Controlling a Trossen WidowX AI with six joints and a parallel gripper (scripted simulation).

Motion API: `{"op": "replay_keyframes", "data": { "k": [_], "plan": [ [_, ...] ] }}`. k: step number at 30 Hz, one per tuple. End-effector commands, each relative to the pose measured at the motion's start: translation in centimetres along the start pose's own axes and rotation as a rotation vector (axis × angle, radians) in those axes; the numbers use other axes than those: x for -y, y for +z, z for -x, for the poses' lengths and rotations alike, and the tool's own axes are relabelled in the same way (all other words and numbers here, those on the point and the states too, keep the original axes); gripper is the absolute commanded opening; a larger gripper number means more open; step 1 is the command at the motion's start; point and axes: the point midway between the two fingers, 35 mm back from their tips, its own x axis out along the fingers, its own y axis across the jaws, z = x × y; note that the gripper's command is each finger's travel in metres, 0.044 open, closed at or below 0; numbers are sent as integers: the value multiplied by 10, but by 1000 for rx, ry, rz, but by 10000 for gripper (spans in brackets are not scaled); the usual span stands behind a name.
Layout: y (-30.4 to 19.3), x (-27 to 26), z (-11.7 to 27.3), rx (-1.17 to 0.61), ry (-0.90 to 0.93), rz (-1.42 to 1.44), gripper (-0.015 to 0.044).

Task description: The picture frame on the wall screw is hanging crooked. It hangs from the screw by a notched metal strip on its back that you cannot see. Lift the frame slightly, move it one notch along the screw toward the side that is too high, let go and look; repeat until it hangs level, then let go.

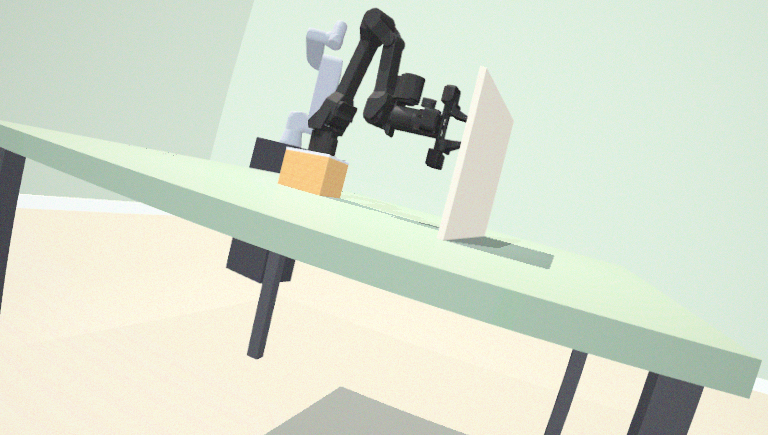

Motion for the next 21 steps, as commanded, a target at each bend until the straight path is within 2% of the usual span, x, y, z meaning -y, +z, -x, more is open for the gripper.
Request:
{"op": "replay_keyframes", "data": {
  "k": [1, 4, 9, 15, 21],
  "plan": [
    [0, 0, 0, 0, 0, -2, 260],
    [1, 1, 8, 1, -1, -46, 260],
    [0, 4, 58, 7, -7, -326, 260],
    [3, 3, 55, 13, -16, -289, 260],
    [16, -18, 78, 12, -21, -292, 260]
  ]
}}
